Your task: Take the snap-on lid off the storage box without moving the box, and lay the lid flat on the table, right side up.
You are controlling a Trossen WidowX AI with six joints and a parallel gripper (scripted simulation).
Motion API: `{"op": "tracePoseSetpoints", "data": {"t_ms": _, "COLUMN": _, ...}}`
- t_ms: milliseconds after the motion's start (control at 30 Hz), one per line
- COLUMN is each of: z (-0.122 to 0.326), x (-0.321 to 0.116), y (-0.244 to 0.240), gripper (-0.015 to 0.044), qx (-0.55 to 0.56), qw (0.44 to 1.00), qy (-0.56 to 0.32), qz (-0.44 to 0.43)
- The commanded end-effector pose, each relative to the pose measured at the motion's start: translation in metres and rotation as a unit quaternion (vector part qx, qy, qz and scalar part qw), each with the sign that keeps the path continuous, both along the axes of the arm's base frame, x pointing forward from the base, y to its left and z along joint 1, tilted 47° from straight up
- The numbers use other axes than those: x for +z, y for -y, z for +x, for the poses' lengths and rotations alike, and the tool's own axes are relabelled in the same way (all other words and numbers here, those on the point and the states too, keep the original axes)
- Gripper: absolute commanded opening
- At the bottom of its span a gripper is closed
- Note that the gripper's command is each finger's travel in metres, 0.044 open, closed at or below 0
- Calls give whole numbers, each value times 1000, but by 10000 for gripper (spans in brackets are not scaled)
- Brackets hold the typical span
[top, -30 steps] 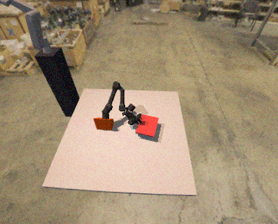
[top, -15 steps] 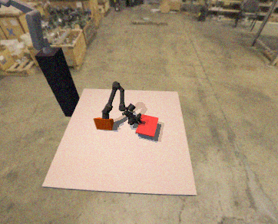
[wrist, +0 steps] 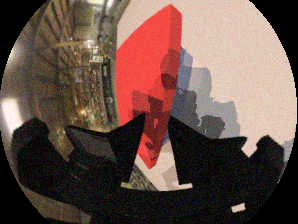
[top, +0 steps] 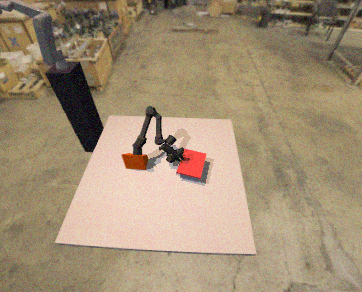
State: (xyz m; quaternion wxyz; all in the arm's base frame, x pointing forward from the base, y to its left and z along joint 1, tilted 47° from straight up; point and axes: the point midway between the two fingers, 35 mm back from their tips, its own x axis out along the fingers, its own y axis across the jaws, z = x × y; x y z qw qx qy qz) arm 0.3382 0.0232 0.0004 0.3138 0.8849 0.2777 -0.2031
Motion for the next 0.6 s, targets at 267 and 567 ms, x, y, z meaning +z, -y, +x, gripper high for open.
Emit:
{"op": "tracePoseSetpoints", "data": {"t_ms": 267, "z": 0, "x": 5, "y": 6, "gripper": 0, "qx": -4, "qw": 1000, "qy": 5, "qz": -2}}
{"op": "tracePoseSetpoints", "data": {"t_ms": 567, "z": -1, "x": 6, "y": 7, "gripper": 0, "qx": -4, "qw": 1000, "qy": 5, "qz": -2}}
